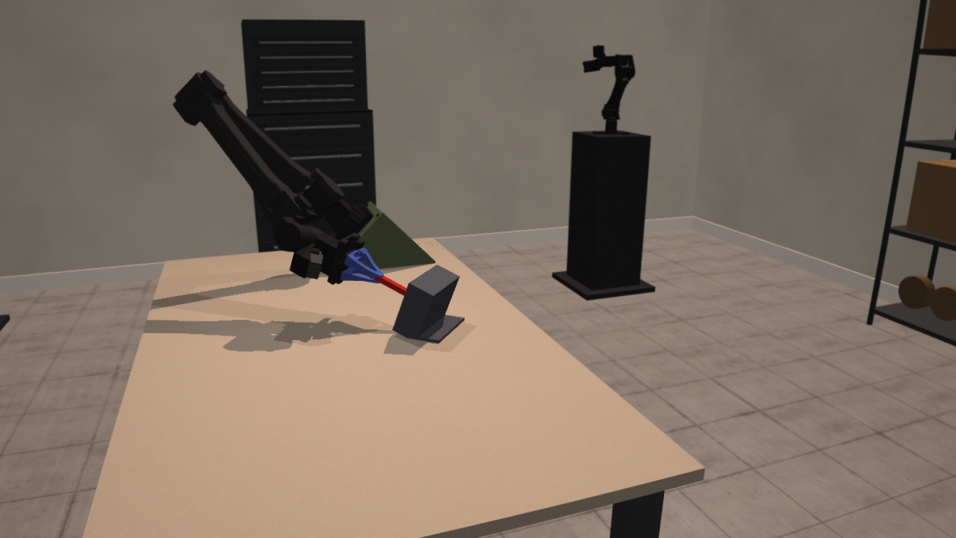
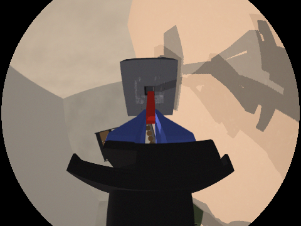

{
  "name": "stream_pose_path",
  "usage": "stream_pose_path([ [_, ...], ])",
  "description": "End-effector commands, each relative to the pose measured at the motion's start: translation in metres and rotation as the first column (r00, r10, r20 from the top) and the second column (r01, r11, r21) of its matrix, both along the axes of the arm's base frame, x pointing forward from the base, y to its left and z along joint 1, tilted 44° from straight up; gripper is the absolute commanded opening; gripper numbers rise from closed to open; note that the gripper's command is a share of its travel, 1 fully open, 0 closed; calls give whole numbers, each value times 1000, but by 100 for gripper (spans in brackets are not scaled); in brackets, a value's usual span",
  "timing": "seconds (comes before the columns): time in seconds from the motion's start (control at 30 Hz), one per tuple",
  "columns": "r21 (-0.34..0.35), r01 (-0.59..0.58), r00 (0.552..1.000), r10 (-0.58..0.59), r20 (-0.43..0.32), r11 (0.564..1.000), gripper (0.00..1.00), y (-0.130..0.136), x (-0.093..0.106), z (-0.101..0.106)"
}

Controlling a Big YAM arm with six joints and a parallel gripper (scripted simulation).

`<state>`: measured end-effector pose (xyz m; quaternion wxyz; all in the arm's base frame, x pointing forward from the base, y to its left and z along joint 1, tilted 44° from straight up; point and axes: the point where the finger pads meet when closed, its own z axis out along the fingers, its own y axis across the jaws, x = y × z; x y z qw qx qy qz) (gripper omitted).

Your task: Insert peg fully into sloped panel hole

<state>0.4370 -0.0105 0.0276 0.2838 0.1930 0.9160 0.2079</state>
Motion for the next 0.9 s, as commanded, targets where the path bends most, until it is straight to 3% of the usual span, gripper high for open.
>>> stream_pose_path([
  [0.0, -5, -16, 999, 16, 51, 1000, 0, 8, 25, 14],
  [0.87, -5, -16, 999, 16, 51, 1000, 0, 11, 33, 6],
])
